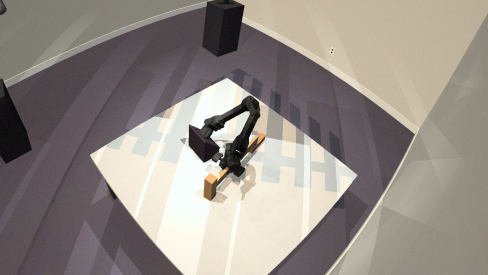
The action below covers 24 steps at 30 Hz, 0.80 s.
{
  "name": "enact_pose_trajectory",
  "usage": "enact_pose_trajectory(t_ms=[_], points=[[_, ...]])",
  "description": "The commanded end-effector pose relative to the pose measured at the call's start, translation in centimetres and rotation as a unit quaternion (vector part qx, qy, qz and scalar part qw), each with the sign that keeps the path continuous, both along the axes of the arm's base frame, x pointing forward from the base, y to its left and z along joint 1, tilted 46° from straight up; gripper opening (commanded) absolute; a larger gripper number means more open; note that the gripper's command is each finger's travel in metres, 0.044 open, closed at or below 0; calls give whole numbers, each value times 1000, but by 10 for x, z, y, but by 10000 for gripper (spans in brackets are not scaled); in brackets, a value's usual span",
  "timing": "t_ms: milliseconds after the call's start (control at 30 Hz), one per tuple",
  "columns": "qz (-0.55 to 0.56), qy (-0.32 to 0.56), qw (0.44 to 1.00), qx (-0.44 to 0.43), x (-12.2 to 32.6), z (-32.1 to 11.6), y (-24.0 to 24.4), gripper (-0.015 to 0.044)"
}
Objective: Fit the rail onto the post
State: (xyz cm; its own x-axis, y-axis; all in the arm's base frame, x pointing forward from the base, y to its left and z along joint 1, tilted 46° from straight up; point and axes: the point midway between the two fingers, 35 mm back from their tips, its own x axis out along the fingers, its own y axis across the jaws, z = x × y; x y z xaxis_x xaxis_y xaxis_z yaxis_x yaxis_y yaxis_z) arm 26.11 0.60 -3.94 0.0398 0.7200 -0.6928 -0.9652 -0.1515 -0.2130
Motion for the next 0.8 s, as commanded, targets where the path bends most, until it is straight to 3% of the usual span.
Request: enact_pose_trajectory(t_ms=[0,767], points=[[-3,-3,1000,-2,2,-1,-4,0],[-3,-3,1000,-2,3,-4,-7,0]])
